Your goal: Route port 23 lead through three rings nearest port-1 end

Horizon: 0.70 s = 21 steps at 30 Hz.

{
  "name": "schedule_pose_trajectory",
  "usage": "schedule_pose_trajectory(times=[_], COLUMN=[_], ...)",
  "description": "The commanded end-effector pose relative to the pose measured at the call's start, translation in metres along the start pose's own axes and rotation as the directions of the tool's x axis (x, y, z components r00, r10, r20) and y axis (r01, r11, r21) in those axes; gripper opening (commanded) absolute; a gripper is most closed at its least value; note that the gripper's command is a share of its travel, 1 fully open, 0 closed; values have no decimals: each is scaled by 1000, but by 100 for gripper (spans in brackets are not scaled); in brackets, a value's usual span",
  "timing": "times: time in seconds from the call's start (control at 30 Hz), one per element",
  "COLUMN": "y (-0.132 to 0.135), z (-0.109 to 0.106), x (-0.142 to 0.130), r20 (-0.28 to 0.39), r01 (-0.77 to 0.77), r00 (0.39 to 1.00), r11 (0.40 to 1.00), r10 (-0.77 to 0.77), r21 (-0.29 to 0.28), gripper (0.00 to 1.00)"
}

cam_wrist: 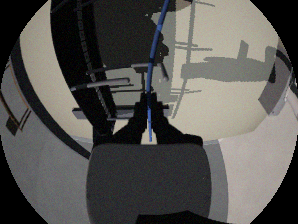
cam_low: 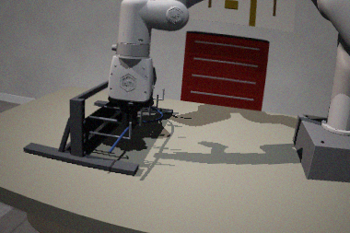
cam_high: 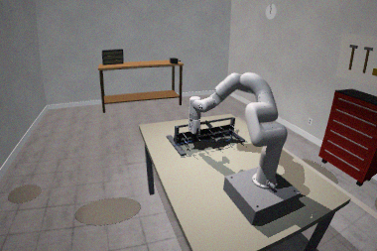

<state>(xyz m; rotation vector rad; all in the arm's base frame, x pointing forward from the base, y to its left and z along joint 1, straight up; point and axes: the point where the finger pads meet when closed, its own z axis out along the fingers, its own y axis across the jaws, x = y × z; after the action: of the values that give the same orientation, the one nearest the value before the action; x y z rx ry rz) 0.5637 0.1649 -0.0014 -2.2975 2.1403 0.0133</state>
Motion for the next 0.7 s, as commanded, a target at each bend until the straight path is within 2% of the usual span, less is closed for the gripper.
schedule_pose_trajectory(times=[0.0,0.67], y=[-3,-28], z=[-2,-2], x=[0,0], r20=[1,1], r01=[0,0], r00=[1000,1000], r11=[1000,1000], r10=[0,0], r21=[5,5], gripper=[0,0])
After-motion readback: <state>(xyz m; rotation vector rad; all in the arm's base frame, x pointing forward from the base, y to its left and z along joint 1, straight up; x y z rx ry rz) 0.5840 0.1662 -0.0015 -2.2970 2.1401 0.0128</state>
